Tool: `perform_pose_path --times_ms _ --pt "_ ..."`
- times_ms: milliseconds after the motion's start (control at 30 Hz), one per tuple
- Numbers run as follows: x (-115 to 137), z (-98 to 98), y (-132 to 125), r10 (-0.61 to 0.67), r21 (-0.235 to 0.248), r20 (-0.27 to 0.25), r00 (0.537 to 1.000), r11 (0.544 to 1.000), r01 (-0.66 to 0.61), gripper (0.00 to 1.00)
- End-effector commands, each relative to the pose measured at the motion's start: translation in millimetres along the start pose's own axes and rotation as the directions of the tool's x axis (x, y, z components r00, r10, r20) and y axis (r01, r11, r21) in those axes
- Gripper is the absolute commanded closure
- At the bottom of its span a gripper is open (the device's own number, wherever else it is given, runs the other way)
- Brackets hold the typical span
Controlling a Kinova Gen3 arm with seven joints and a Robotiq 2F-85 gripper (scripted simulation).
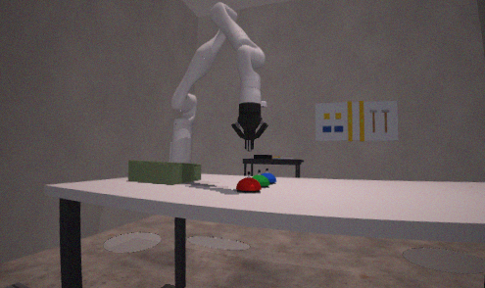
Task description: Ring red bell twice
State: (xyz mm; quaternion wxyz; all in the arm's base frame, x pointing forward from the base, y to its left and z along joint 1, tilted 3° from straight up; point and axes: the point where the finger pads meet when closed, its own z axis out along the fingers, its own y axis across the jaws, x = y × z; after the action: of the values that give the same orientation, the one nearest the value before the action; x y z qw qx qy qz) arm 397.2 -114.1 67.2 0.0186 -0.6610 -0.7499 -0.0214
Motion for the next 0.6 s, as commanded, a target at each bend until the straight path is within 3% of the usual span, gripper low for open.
perform_pose_path --times_ms 0,567 --pt "-0.2 -0.6 0.5 0.000 -0.002 0.001 1.000 1.000 0.000 1.00" --pt "-0.2 1.0 0.5 0.000 -0.002 0.001 1.000 1.000 0.000 1.00"
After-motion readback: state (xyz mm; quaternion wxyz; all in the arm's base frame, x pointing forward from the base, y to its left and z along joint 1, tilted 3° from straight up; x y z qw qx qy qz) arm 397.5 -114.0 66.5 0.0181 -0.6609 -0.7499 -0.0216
